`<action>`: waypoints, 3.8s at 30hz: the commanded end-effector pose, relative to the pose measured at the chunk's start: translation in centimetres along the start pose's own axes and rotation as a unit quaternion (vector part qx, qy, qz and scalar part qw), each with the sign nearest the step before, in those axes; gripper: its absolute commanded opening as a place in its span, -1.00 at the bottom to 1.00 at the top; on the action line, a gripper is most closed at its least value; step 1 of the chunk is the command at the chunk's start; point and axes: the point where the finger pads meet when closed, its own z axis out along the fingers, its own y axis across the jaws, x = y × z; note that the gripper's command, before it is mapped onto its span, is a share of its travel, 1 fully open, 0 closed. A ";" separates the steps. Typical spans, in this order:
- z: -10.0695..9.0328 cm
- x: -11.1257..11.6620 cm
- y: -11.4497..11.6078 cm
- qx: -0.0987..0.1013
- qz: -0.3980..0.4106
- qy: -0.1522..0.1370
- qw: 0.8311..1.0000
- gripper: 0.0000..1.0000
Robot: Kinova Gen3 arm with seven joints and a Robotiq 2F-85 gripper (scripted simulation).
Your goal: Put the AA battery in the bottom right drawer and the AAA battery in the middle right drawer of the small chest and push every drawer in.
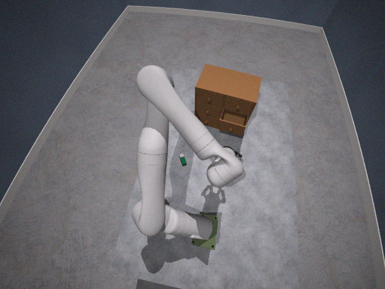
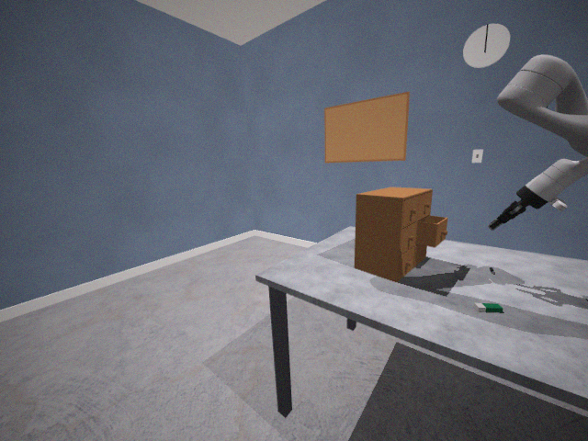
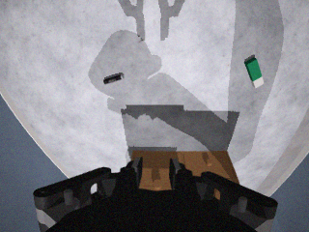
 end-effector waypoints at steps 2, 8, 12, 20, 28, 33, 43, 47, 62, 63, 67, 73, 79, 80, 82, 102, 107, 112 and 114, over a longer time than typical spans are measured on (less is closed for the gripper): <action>-0.3 -0.8 0.3 -0.001 -0.012 0.005 1.000 -0.34; -1.2 -0.8 0.3 -0.001 -0.012 0.044 0.999 -0.34; -1.9 -0.7 0.3 -0.001 -0.012 0.072 0.997 -0.34; -3.0 -0.7 0.3 0.000 -0.012 0.114 0.993 -0.34; -4.4 -0.7 0.3 0.001 -0.012 0.171 0.985 -0.34; -5.2 -0.7 0.3 0.001 -0.012 0.205 0.979 -0.34; -6.4 -0.7 0.3 0.002 -0.012 0.254 0.967 -0.34; -6.9 -0.7 0.3 0.002 -0.012 0.274 0.962 -0.34; -8.0 -0.7 0.3 0.003 -0.012 0.316 0.949 -0.34; -8.1 -0.7 0.3 0.003 -0.012 0.318 0.948 -0.34; -8.2 -0.7 0.3 0.003 -0.012 0.322 0.947 -0.34; -8.2 -0.7 0.3 0.003 -0.012 0.325 0.946 -0.34; -8.3 -0.7 0.3 0.003 -0.012 0.325 0.945 -0.34; -8.3 -0.7 0.3 0.003 -0.012 0.325 0.945 -0.34; -8.3 -0.7 0.3 0.003 -0.012 0.325 0.945 -0.34; -8.3 -0.7 0.3 0.003 -0.012 0.326 0.945 -0.34; -8.2 -0.7 0.3 0.002 -0.014 0.326 0.945 -0.34; -8.1 -0.6 0.1 -0.001 -0.024 0.326 0.945 -0.34; -7.9 -0.5 0.0 -0.003 -0.031 0.327 0.945 -0.34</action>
